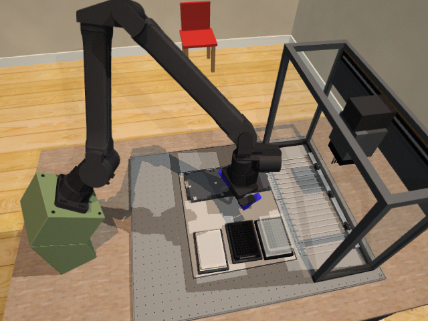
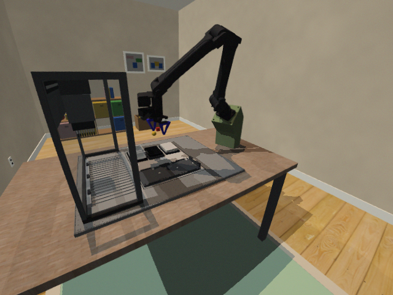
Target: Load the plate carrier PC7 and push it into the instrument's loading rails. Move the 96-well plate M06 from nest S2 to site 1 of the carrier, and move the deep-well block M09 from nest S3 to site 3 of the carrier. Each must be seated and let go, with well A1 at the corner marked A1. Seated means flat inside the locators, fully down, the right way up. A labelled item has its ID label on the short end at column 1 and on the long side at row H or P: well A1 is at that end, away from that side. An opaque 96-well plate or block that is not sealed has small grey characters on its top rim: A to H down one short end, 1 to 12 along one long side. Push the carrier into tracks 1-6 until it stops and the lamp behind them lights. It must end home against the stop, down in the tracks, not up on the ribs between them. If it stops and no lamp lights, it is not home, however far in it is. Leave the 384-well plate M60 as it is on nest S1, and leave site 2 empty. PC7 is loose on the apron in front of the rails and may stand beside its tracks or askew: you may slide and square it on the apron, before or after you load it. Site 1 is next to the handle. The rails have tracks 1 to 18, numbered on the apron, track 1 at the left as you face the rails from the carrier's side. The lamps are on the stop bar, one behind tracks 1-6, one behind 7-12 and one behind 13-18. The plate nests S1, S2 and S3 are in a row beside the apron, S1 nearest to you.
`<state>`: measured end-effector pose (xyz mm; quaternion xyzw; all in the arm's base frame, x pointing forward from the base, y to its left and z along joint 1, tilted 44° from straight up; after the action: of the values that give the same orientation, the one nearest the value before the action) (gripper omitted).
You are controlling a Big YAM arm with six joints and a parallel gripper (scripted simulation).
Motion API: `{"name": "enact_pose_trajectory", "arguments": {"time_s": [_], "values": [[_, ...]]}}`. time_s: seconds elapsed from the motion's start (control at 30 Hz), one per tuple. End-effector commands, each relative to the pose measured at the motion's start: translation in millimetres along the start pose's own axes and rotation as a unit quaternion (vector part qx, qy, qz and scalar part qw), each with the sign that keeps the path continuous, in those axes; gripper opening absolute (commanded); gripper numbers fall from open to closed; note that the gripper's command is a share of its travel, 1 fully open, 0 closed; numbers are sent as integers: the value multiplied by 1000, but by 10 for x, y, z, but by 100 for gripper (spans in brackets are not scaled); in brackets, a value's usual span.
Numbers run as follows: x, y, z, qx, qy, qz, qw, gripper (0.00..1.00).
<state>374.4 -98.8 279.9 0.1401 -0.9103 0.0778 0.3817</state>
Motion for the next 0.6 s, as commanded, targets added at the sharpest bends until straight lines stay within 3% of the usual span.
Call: {"name": "enact_pose_trajectory", "arguments": {"time_s": [0.0, 0.23, 0.3, 0.33, 0.57], "values": [[13, -288, -261, 97, -15, 17, 995, 100], [-171, -656, -471, 211, -11, 18, 977, 100], [-171, -656, -471, 211, -11, 18, 977, 100], [-232, -625, -521, 231, -9, 7, 973, 100], [-373, -1067, -685, 334, -3, 12, 943, 100]]}}
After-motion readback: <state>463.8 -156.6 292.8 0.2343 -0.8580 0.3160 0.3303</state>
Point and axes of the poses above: the point where the finger pads meet when closed, its own x axis back along the fingers, its own y axis across the jaws, z = x × y, the point moved 4 cm from there along x, back along the fingers, and after that the axes turned 6 degrees about x, right-handed, at the moved point
